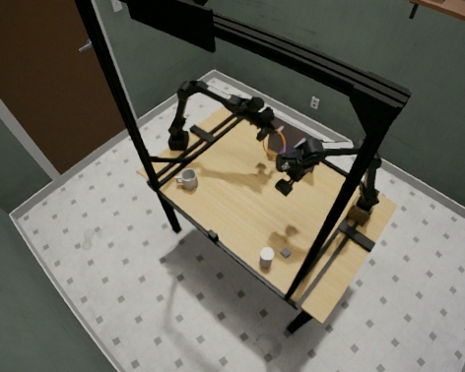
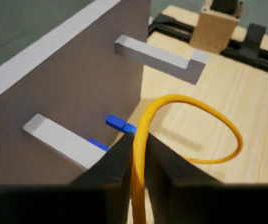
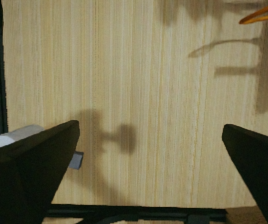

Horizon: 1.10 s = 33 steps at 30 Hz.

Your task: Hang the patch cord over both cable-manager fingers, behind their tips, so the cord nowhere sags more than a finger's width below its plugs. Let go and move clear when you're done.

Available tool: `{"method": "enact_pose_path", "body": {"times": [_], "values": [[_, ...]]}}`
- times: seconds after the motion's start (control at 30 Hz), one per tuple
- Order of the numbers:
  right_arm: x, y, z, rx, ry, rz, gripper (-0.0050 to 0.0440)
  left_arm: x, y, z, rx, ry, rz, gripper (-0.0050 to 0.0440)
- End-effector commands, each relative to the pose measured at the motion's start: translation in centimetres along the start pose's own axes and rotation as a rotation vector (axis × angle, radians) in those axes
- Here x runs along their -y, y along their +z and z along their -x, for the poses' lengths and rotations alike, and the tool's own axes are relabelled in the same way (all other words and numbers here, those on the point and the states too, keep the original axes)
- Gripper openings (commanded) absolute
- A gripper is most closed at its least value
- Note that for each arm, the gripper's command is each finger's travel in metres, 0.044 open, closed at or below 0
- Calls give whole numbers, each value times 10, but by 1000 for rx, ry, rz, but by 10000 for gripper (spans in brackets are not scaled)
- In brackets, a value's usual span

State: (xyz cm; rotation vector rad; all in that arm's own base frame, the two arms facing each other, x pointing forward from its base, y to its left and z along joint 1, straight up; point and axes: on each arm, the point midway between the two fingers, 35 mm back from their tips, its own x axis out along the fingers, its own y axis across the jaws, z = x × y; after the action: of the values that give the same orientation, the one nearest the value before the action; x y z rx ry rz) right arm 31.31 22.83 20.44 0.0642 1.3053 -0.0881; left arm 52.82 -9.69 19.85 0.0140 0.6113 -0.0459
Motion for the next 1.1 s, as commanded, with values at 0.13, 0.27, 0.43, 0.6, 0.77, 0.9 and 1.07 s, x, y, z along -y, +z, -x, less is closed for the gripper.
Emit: {"method": "enact_pose_path", "body": {"times": [0.13,0.27,0.43,0.6,0.77,0.9,1.07], "values": [[0,0,9,16,21,-6,440,-2,10,11,28,-1,3,25],[0,0,9,16,21,-6,440,-3,10,11,29,-1,2,25],[0,0,9,16,21,-6,440,-3,9,11,28,-2,2,25],[0,0,9,16,21,-6,440,-3,10,13,32,-2,0,25],[0,0,9,16,21,-6,440,-4,10,14,33,-2,-3,25],[0,0,9,16,21,-6,440,-5,10,15,35,-2,-5,25],[0,0,9,16,21,-6,440,-6,9,16,35,-2,-9,25]]}}
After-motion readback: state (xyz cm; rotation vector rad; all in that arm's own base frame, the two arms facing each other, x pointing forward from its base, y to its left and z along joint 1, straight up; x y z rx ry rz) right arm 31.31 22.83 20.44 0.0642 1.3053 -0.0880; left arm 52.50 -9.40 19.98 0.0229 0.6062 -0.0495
